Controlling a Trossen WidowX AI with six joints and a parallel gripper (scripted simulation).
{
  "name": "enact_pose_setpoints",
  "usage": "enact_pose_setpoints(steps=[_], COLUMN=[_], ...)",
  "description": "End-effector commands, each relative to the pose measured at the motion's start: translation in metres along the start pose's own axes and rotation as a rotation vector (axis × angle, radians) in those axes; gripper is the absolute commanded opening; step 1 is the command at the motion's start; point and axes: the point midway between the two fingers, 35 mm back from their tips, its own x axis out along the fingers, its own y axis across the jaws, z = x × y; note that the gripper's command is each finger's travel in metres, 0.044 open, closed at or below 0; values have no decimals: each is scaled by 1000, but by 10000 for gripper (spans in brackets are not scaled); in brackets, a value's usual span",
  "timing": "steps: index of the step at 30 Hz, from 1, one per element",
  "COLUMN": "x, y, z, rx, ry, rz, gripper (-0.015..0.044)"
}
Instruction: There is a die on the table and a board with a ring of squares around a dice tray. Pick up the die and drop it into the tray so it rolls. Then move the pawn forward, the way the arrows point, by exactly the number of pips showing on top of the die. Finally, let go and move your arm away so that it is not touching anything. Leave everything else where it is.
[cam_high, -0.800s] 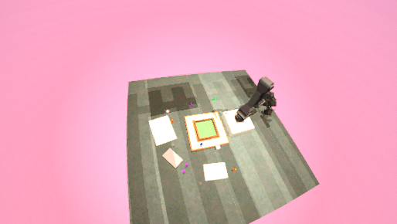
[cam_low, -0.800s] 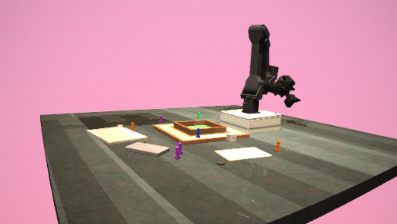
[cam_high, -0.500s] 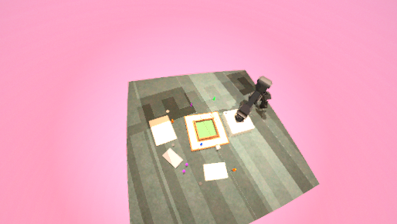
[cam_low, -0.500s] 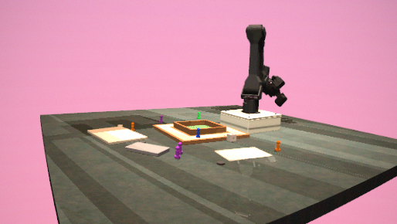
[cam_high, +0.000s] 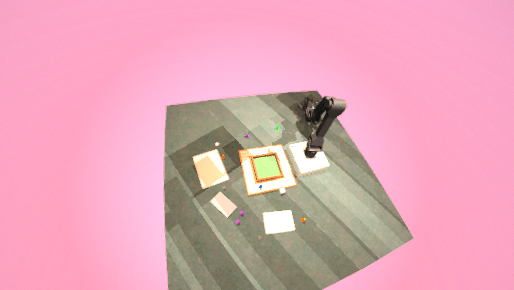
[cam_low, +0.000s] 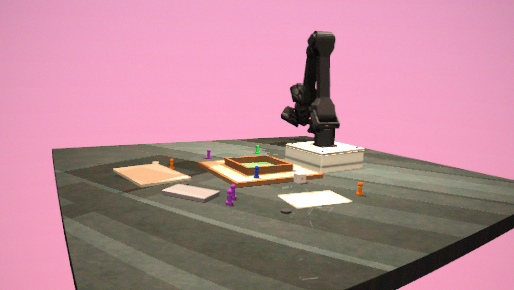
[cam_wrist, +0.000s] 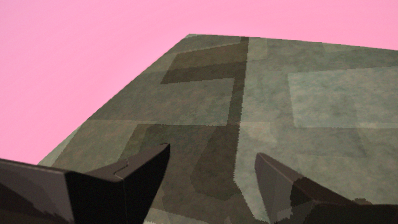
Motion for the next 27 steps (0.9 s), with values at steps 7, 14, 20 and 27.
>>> enact_pose_setpoints(steps=[7,14,20,27], x=[-64,-147,-231,-330], y=[106,140,134,90], z=[-113,-198,-259,-309], rx=[-354,-648,-921,-1256], ry=[308,509,655,790], rz=[291,484,634,787], gripper=[275,275,275,275])
